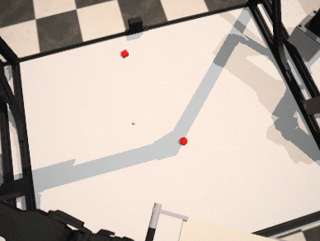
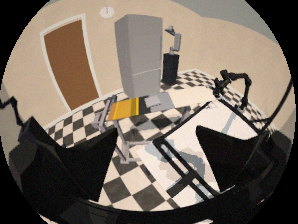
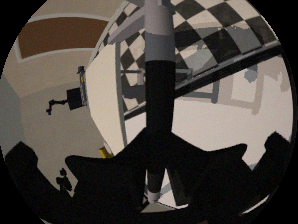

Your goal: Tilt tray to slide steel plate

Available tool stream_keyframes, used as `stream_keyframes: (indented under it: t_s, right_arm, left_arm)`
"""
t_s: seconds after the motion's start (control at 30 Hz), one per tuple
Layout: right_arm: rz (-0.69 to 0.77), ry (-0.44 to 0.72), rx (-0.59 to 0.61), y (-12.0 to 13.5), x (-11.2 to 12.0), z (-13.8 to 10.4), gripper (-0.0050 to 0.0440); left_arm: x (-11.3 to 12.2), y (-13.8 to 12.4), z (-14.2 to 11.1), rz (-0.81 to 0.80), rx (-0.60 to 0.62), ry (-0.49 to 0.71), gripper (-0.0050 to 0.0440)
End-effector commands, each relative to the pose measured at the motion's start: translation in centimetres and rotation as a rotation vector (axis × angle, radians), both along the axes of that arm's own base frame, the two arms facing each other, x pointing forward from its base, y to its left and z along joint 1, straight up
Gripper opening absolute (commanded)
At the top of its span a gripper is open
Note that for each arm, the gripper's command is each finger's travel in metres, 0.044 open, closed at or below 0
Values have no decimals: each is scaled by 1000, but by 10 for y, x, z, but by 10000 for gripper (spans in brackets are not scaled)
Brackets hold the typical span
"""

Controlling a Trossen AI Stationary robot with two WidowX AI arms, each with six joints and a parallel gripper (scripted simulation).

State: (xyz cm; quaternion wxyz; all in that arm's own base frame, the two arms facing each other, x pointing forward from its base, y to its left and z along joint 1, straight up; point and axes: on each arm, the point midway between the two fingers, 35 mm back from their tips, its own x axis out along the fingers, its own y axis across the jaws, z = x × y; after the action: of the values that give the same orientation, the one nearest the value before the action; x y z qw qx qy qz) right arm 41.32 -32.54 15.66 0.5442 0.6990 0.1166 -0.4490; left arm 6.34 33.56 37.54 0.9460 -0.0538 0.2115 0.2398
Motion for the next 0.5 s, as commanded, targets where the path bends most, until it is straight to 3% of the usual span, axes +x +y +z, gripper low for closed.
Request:
stream_keyframes:
  t_s: [0.0, 0.27, 0.47]
  right_arm:
    - [-5, -62, -41, -4, 5, 31, 0]
    - [-5, -68, -45, -4, 5, 34, 0]
    - [-5, -62, -41, -2, 2, 14, 0]
  left_arm:
    - [0, 0, 0, -2, 1, -2, 440]
    - [0, 0, 0, -2, 1, -2, 440]
    - [0, 0, 0, -2, 1, -2, 440]
